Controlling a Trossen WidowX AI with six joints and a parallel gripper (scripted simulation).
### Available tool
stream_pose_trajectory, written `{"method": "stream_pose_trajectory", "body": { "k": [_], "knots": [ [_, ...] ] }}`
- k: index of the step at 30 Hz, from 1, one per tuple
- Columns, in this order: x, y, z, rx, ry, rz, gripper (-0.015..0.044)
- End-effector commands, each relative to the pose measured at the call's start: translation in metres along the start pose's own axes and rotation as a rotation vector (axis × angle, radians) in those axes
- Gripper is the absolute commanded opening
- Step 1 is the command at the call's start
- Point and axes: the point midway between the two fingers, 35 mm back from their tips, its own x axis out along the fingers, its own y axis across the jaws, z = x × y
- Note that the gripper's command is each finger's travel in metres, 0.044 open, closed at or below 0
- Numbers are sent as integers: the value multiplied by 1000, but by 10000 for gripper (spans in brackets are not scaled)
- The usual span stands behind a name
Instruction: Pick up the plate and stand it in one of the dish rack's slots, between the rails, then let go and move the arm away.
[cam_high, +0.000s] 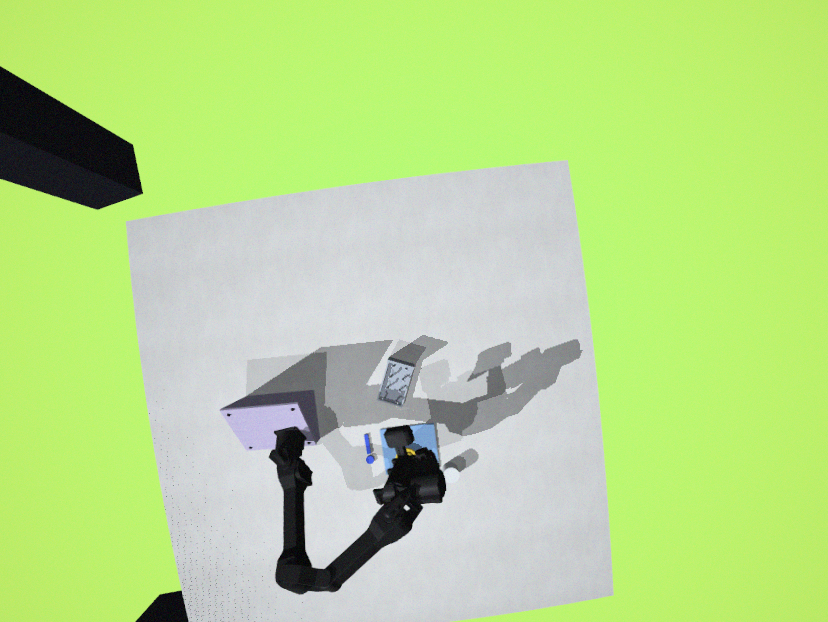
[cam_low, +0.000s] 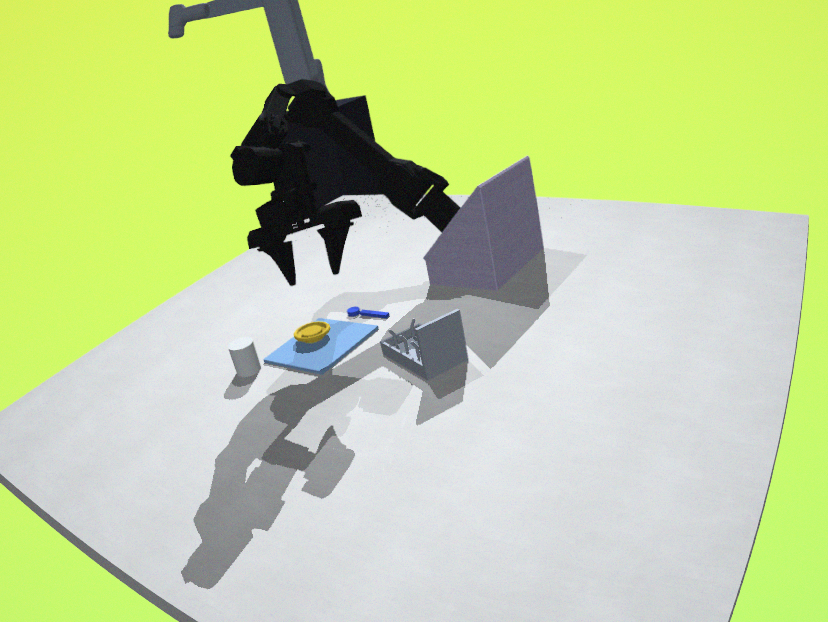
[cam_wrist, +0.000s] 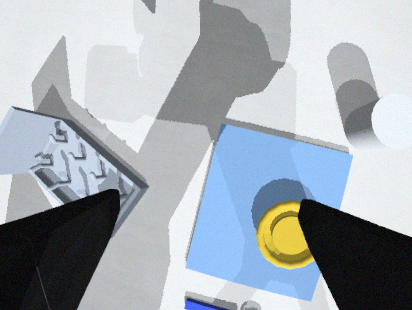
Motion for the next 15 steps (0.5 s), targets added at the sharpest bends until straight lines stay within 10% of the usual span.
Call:
{"method": "stream_pose_trajectory", "body": {
  "k": [1, 15],
  "knots": [
    [16, -26, -13, 70, 97, -83, 400],
    [39, -68, -46, 175, 268, -230, 400]
  ]
}}
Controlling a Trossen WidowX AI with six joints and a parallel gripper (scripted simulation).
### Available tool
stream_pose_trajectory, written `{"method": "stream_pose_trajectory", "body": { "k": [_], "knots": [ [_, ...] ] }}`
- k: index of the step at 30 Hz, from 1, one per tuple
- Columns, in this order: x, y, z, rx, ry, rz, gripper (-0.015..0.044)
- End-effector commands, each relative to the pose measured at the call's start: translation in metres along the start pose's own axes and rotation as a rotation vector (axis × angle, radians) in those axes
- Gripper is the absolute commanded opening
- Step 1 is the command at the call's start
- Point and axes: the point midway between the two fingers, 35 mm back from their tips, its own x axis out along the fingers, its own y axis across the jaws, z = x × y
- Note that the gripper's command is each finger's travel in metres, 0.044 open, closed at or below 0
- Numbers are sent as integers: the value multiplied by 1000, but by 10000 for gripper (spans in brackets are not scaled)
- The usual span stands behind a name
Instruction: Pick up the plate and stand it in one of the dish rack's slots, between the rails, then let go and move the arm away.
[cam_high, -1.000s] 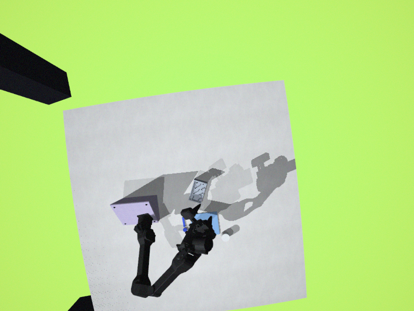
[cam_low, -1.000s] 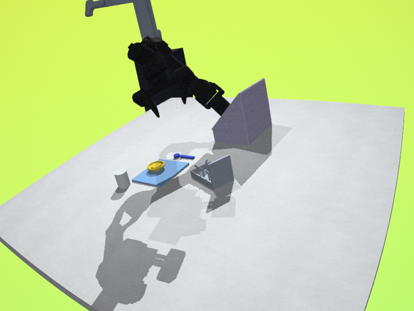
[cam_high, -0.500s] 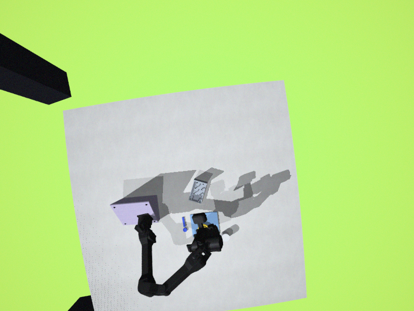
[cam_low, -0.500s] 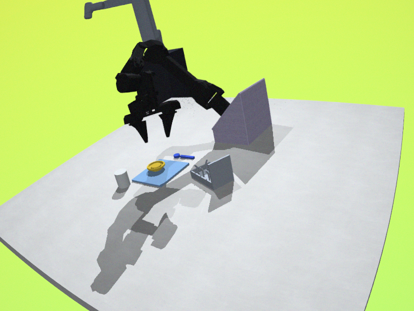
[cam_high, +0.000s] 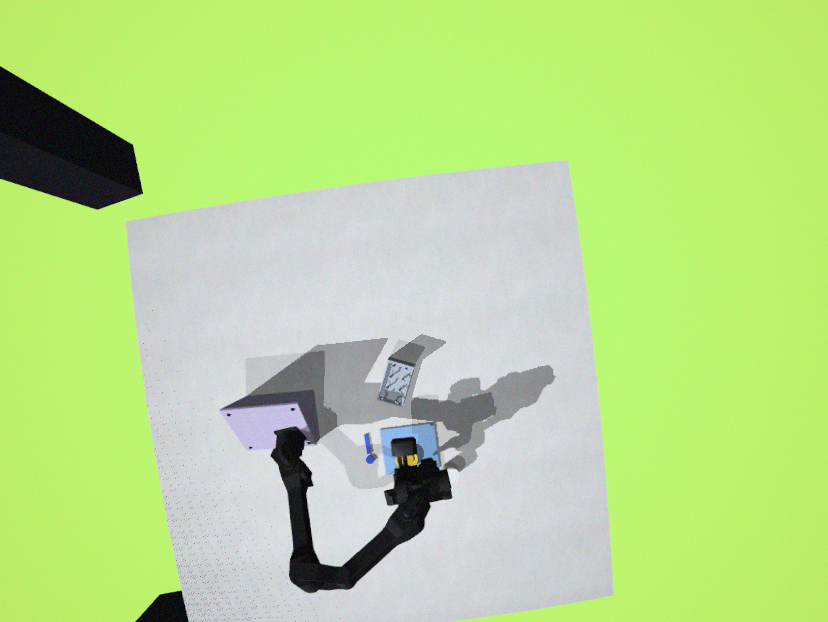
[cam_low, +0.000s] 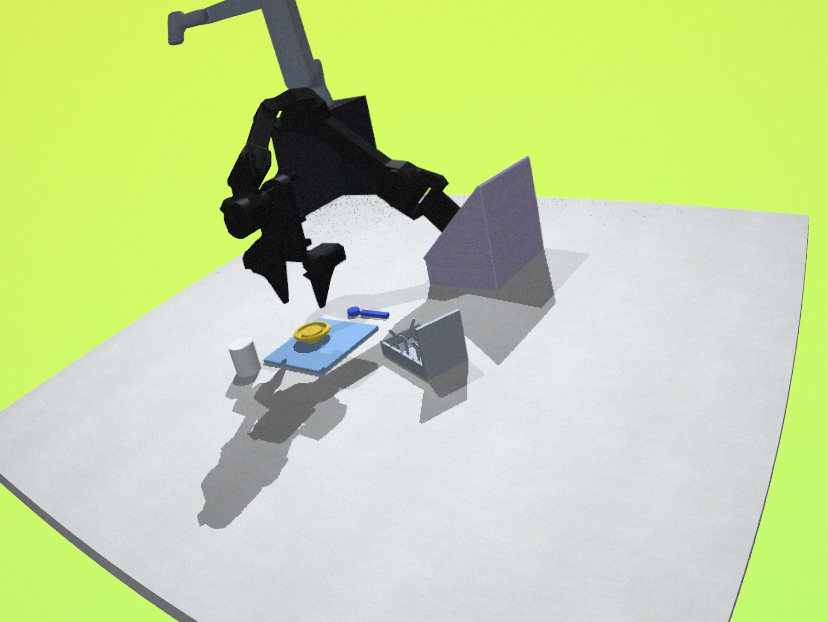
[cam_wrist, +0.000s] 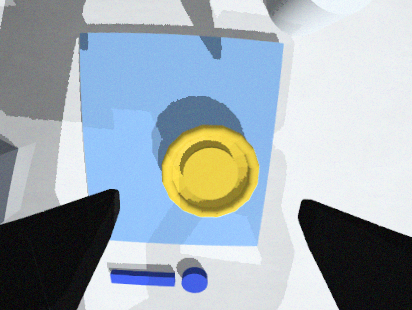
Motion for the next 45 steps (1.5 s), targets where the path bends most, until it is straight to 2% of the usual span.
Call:
{"method": "stream_pose_trajectory", "body": {
  "k": [1, 39, 41, 45],
  "knots": [
    [3, -1, -1, 5, 12, -12, 400],
    [61, -3, -4, 6, 12, -16, 400],
    [61, -3, -4, 6, 12, -16, 349],
    [61, -3, -4, 6, 12, -16, 349]
  ]
}}
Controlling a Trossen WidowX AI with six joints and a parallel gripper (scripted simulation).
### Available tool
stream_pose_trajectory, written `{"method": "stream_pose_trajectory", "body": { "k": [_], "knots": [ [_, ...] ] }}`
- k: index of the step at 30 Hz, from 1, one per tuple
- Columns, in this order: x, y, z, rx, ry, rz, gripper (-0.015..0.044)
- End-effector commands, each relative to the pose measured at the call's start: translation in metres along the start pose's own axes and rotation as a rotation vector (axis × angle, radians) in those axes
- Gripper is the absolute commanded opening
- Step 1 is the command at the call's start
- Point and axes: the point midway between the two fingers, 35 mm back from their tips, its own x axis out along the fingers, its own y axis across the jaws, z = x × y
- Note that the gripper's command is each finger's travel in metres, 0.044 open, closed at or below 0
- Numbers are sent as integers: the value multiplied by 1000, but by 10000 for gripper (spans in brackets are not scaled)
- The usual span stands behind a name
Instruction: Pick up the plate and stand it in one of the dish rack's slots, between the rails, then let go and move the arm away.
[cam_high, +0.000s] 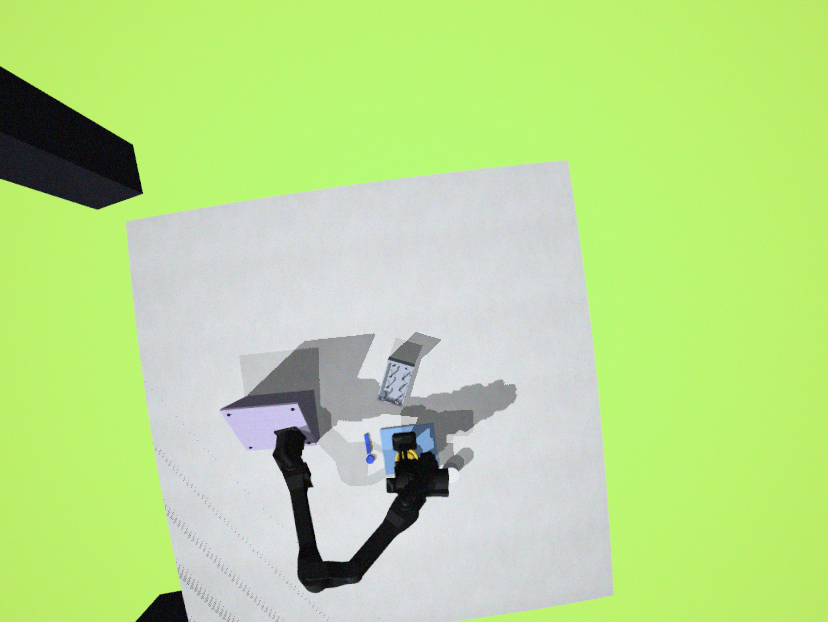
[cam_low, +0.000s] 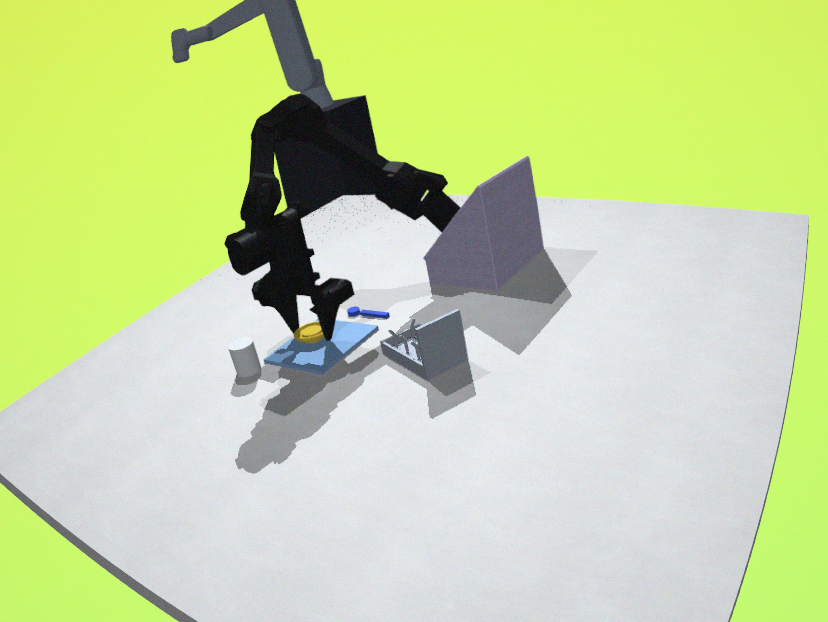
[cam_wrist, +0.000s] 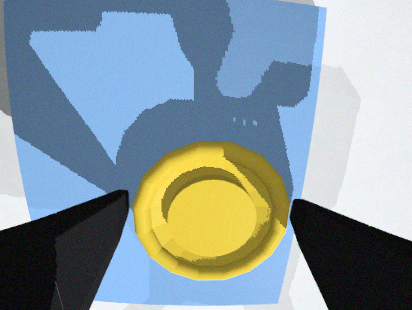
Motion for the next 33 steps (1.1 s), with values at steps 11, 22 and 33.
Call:
{"method": "stream_pose_trajectory", "body": {
  "k": [11, 22, 33],
  "knots": [
    [2, 1, -1, -8, 3, -3, 296],
    [-23, 4, 7, -8, 1, 9, 66],
    [-75, 8, 15, -9, 1, 21, 0]
  ]
}}
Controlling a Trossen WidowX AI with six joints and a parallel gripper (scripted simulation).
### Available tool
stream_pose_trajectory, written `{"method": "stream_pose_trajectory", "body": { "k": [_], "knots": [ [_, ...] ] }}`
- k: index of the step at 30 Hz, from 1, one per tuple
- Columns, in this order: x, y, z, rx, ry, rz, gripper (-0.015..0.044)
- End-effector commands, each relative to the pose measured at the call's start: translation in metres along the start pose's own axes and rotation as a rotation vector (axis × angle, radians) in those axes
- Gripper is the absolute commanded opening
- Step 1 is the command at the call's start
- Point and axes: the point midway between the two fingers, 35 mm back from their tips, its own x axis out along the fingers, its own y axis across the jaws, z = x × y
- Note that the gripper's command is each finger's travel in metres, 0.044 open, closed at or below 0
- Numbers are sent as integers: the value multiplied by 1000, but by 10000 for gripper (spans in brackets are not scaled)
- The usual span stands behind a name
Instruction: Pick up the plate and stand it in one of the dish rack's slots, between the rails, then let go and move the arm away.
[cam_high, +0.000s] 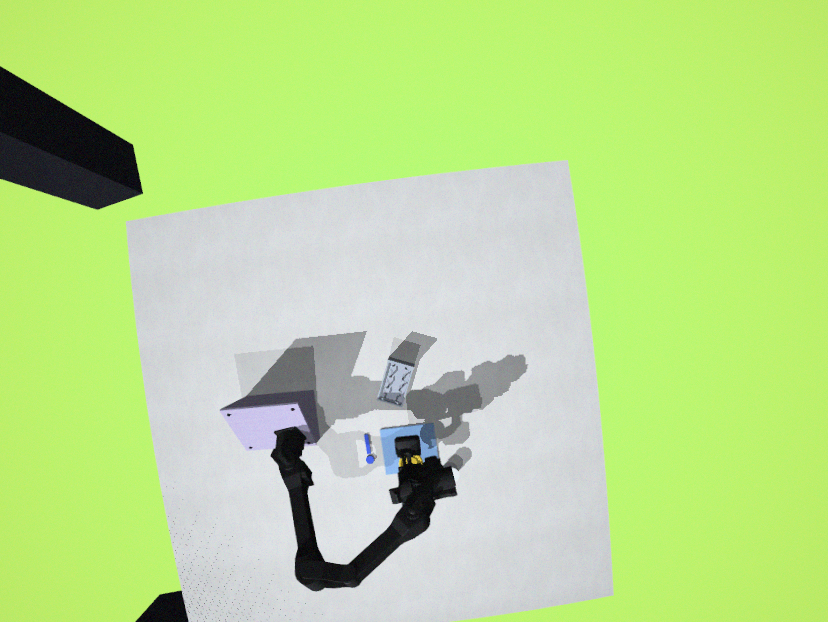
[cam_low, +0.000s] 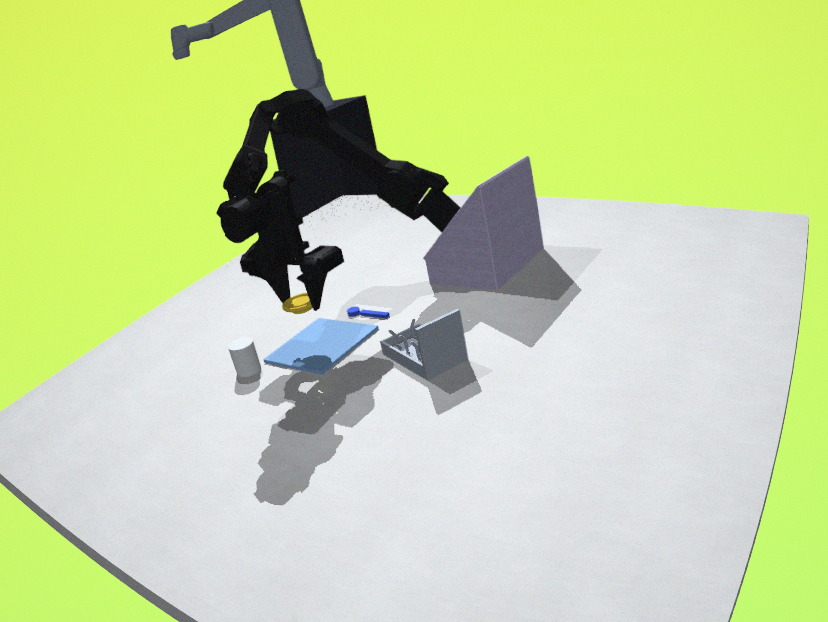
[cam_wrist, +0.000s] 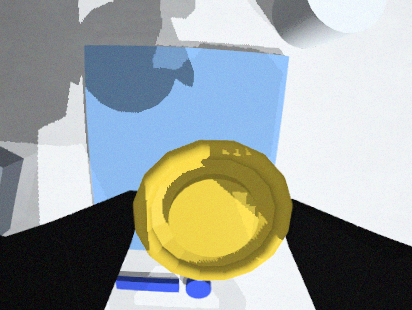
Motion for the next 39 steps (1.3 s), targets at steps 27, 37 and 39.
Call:
{"method": "stream_pose_trajectory", "body": {
  "k": [27, 37, 39],
  "knots": [
    [-112, 11, 3, 24, 0, -7, 0],
    [-112, 120, -41, 338, 2, 1, 0],
    [-111, 132, -49, 380, 2, -3, 0]
  ]
}}
